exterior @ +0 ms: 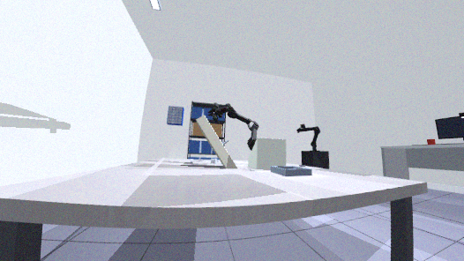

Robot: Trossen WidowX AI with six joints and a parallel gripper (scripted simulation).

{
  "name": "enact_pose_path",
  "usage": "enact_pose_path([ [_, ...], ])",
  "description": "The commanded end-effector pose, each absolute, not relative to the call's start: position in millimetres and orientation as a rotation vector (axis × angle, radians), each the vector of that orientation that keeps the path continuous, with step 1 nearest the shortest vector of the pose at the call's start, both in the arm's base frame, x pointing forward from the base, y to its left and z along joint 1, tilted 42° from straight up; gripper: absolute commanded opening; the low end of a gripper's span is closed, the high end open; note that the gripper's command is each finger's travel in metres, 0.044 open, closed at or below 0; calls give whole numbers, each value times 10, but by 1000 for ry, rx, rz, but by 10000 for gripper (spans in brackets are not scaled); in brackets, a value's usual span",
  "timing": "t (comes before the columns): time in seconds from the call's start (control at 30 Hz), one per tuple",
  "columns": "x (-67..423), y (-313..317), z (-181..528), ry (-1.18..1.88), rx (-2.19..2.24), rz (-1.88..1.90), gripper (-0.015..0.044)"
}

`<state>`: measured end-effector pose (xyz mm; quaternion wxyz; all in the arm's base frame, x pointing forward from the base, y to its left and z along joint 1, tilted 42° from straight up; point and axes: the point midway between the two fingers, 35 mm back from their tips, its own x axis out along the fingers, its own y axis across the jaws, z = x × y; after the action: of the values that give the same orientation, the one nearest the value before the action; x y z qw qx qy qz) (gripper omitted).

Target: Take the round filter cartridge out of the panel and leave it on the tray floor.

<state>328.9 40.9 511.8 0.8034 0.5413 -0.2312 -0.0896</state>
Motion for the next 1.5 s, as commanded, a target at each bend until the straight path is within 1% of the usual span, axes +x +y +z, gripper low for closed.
enact_pose_path([
  [0.0,3487,799,4496,-269,922,-255,115],
  [0.17,3487,1234,3734,-12,574,-278,115],
  [0.33,3301,1562,3003,204,180,-253,115],
  [0.57,2744,1784,1997,453,-545,-137,115],
  [0.7,2446,1754,1644,518,-912,-63,115],
  [1.17,2433,1750,1627,520,-931,-60,115],
  [1.47,2547,1729,1561,527,-928,-59,115],
])
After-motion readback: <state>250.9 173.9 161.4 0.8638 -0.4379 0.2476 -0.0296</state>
